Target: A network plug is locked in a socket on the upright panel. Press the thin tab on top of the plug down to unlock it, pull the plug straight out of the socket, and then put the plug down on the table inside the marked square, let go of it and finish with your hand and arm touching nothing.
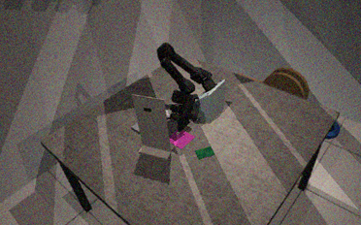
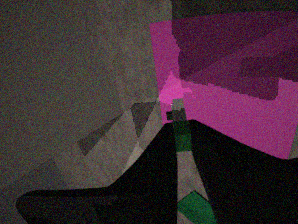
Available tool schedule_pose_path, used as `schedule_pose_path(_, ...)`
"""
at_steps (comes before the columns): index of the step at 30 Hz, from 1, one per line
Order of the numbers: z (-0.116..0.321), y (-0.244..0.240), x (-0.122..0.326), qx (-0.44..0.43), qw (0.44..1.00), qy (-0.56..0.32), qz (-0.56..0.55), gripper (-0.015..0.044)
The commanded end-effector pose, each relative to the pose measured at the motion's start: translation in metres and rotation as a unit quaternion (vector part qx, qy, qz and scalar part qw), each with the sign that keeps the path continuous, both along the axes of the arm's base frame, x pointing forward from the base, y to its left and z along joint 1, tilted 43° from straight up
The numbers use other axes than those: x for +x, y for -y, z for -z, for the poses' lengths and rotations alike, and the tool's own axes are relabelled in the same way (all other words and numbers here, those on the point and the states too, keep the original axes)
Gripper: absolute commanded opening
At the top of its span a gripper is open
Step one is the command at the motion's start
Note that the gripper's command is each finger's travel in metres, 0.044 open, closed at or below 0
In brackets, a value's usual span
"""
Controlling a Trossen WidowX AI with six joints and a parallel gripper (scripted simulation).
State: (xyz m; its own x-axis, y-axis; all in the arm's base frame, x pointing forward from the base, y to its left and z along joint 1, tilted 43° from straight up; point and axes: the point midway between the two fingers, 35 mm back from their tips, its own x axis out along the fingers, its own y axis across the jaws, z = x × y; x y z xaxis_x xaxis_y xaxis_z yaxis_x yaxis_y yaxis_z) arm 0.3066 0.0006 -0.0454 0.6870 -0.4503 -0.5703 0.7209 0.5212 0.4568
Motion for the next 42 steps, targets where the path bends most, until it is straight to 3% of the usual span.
schedule_pose_path(1, 0.004, 0.002, 0.0, 0.0, 1.0, -0.003, -0.003, 0.0)
schedule_pose_path(42, 0.027, 0.027, 0.004, -0.001, 1.0, -0.003, -0.003, 0.0)
